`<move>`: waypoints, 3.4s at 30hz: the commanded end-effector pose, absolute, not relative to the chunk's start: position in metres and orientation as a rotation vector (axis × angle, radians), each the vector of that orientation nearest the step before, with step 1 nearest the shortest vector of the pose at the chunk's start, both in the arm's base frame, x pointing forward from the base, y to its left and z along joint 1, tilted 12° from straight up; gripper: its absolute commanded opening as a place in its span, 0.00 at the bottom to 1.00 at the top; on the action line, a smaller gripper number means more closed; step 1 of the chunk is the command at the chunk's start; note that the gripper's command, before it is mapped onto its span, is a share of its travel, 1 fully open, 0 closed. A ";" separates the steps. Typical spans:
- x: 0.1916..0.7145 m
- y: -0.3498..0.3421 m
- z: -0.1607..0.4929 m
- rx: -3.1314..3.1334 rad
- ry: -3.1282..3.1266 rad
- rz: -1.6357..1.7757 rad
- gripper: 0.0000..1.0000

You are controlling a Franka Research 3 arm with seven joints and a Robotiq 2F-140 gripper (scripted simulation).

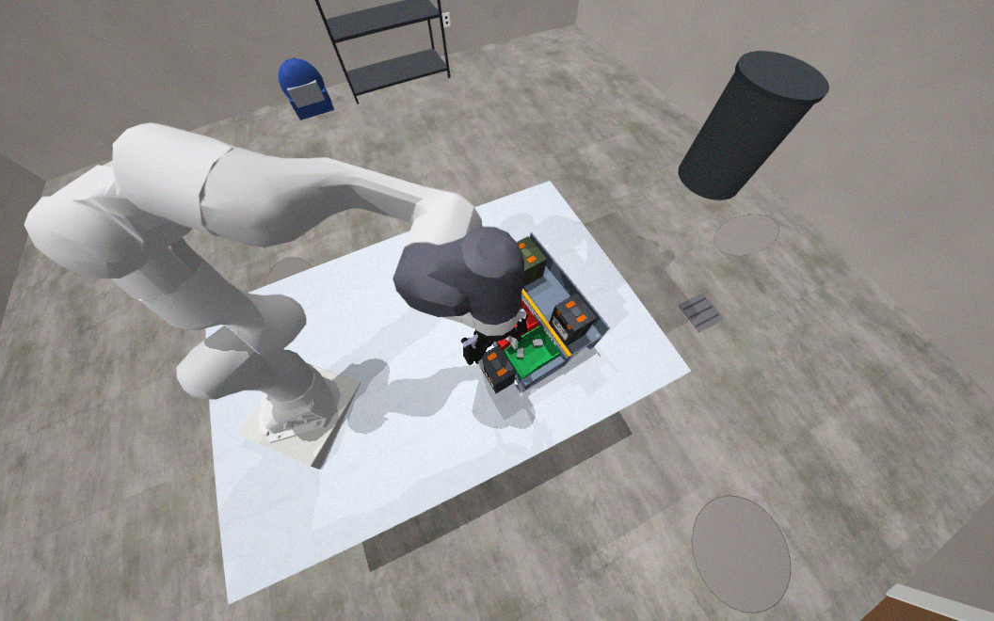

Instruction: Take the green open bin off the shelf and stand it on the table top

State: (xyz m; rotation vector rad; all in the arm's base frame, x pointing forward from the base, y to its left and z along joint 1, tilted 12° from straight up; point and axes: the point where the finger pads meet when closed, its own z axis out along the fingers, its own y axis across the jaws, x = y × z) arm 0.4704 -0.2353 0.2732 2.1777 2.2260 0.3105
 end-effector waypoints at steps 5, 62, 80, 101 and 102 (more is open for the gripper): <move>0.470 -0.236 0.276 2.180 2.224 0.315 0.57; 0.485 -0.222 0.178 2.180 2.224 0.315 0.57; 0.485 -0.224 0.188 2.180 2.224 0.315 0.57; 0.483 -0.224 0.193 2.175 2.228 0.312 0.57; 0.483 -0.224 0.194 2.176 2.227 0.313 0.57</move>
